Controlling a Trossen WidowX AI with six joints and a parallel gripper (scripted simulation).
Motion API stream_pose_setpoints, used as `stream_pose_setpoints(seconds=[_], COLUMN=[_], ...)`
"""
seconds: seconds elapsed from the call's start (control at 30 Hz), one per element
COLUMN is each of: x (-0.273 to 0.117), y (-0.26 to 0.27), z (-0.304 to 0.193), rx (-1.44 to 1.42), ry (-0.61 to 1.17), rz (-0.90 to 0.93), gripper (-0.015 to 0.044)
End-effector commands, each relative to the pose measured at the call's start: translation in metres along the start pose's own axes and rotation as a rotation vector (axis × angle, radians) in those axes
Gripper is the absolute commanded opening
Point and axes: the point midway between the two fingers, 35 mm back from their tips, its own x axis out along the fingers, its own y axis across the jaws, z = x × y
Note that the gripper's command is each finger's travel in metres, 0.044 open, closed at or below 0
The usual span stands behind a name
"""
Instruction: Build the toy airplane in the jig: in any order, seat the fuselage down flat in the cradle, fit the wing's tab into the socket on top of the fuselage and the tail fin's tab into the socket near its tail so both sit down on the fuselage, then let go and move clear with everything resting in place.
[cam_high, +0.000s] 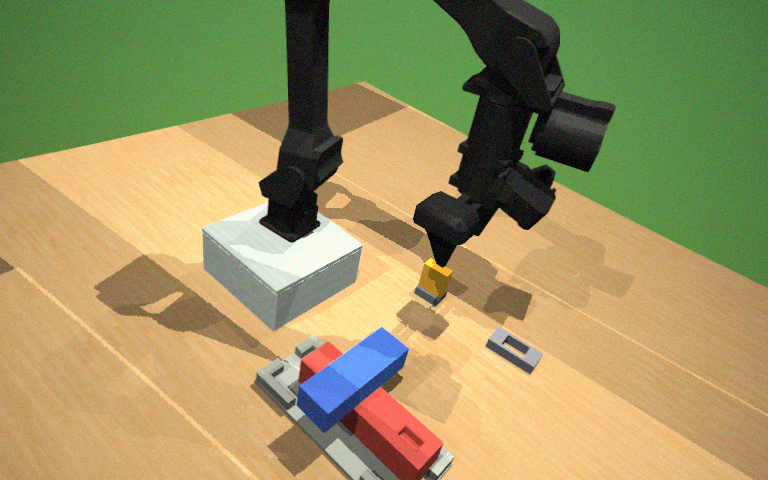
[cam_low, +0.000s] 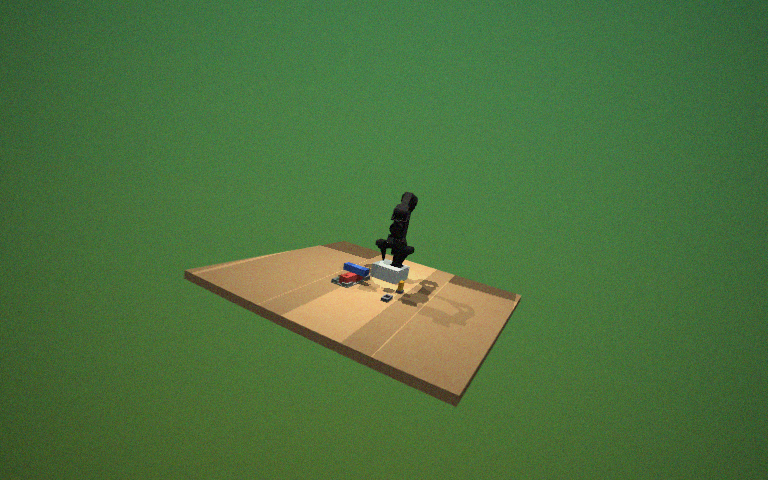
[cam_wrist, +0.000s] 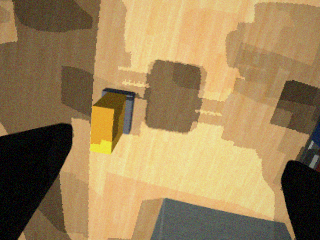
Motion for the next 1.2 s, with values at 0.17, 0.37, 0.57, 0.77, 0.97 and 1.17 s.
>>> stream_pose_setpoints(seconds=[0.17,0.37,0.57,0.77,0.97,1.17], x=[0.003,0.025,0.060,0.074,0.077,0.086], y=[0.058,0.059,0.058,0.058,0.058,0.059], z=[-0.039,-0.038,-0.040,-0.040,-0.040,-0.040], rx=[0.006,0.006,0.006,0.006,0.006,0.006], ry=[0.015,0.015,0.015,0.015,0.015,0.015], rz=[0.001,0.001,0.001,0.001,0.001,0.001], gripper=[0.0440,0.0440,0.0440,0.0440,0.0440,0.0440])
